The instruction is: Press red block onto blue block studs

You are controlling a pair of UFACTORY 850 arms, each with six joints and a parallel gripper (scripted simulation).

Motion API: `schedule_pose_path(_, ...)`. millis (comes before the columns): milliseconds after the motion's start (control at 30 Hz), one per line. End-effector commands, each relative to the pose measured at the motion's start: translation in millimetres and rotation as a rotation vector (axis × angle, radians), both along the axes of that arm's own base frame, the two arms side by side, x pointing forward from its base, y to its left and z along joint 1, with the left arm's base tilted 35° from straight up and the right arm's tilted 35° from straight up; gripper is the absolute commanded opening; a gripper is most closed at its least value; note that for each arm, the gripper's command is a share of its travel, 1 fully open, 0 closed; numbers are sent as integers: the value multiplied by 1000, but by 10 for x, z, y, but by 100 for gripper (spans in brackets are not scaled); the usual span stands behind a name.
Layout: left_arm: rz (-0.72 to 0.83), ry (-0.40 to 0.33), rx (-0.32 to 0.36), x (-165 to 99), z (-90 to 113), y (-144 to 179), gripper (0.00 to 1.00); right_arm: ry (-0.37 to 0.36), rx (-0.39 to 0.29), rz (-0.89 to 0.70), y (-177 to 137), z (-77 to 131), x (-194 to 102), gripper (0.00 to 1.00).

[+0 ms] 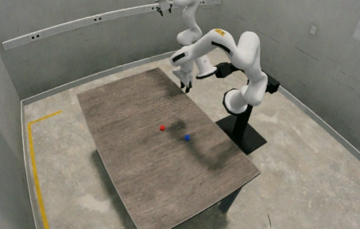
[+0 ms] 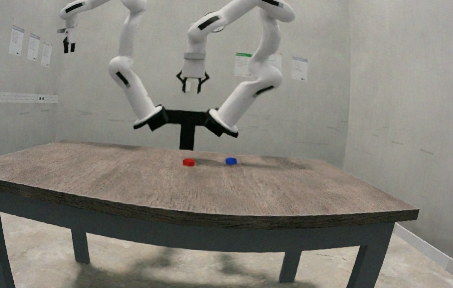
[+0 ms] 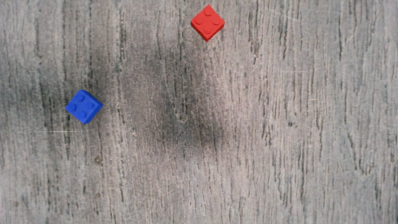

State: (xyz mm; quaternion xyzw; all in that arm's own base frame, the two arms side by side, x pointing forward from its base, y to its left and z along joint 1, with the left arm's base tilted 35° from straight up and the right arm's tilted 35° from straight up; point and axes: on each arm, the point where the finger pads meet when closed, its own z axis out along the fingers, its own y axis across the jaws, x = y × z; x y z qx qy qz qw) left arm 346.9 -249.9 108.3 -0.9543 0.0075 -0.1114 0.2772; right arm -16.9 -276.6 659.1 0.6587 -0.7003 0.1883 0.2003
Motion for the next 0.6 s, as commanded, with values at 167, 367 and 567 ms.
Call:
schedule_pose_path(167,-1,-1,-1,-634,-226,414,59,0,-2,0,1,9,0,100)
schedule_pose_path(367,-1,-1,-1,-634,-226,414,59,0,-2,0,1,9,0,100)
schedule_pose_path(567,-1,-1,-1,-634,-226,414,59,0,-2,0,1,9,0,100)
